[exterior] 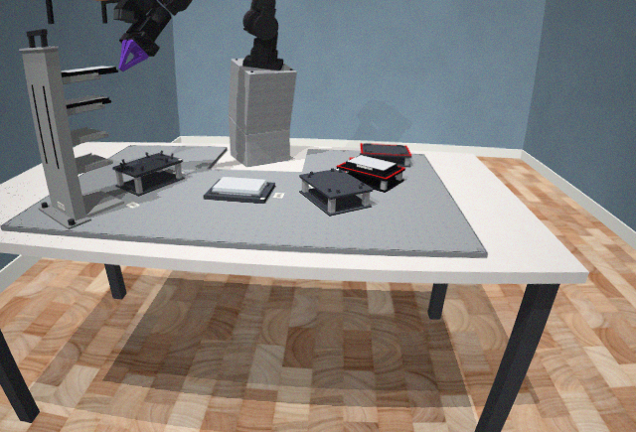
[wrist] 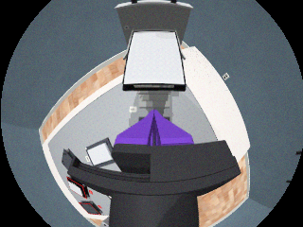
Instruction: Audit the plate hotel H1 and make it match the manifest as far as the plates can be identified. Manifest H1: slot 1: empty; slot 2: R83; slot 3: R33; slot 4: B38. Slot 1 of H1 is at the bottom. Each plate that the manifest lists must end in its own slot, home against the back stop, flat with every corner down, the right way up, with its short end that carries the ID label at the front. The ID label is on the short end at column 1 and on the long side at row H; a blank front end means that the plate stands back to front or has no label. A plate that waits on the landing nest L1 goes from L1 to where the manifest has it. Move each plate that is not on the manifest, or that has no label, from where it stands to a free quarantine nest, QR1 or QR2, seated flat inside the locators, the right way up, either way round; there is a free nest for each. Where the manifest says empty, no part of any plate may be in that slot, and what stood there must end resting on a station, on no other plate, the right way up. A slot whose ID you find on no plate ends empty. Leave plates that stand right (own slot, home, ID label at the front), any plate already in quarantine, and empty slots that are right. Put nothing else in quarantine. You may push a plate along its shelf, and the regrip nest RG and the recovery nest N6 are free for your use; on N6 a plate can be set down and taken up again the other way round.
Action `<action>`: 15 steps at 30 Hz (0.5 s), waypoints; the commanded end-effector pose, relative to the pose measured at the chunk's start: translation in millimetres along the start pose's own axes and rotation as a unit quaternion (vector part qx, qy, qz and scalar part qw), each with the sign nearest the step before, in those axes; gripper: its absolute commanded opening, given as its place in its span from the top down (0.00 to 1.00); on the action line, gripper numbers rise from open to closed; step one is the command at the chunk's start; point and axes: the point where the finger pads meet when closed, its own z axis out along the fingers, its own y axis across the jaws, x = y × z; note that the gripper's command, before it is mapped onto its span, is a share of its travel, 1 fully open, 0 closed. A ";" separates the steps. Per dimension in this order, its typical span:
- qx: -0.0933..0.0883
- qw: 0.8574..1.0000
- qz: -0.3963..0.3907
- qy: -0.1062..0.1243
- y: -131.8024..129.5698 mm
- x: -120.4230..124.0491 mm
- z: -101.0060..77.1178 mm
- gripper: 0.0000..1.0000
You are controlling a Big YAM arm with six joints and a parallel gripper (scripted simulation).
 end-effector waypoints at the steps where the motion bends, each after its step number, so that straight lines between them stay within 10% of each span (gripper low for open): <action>1: 0.003 0.999 -0.013 -0.029 -4.9 -34.3 6.4 1.00; 15: 0.005 0.999 -0.012 -0.030 -6.2 -40.2 9.6 1.00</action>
